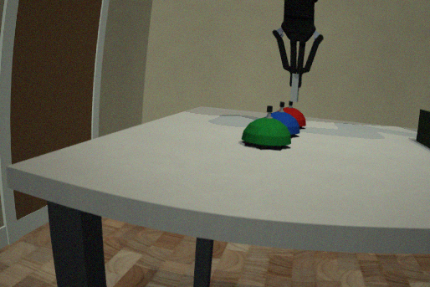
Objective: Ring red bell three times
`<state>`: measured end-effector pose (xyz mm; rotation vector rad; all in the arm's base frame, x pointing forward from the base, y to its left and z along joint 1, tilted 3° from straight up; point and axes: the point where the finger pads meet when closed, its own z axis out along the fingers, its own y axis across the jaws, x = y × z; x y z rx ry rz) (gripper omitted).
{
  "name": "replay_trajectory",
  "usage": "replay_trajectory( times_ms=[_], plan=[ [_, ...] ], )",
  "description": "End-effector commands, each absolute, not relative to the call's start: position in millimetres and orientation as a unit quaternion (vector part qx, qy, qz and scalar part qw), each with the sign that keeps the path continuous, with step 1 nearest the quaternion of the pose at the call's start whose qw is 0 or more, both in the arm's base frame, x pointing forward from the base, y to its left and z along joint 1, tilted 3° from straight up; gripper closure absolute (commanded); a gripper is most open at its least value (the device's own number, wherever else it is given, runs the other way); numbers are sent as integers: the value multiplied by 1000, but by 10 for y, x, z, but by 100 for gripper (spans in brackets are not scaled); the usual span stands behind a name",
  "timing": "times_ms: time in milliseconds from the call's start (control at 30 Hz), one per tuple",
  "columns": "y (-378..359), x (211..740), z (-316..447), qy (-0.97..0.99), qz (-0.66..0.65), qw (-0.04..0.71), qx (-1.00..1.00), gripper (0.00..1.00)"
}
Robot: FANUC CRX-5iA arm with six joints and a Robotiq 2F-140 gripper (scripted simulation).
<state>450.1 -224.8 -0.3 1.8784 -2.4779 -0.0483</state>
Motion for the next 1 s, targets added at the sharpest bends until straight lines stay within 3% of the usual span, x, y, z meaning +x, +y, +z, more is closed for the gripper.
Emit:
replay_trajectory(
  times_ms=[0, 967],
  plan=[
    [-2248, 4503, 4, -797, -15, 16, 604, 100],
    [-2249, 4505, 61, -797, -15, 16, 604, 100]
  ],
)
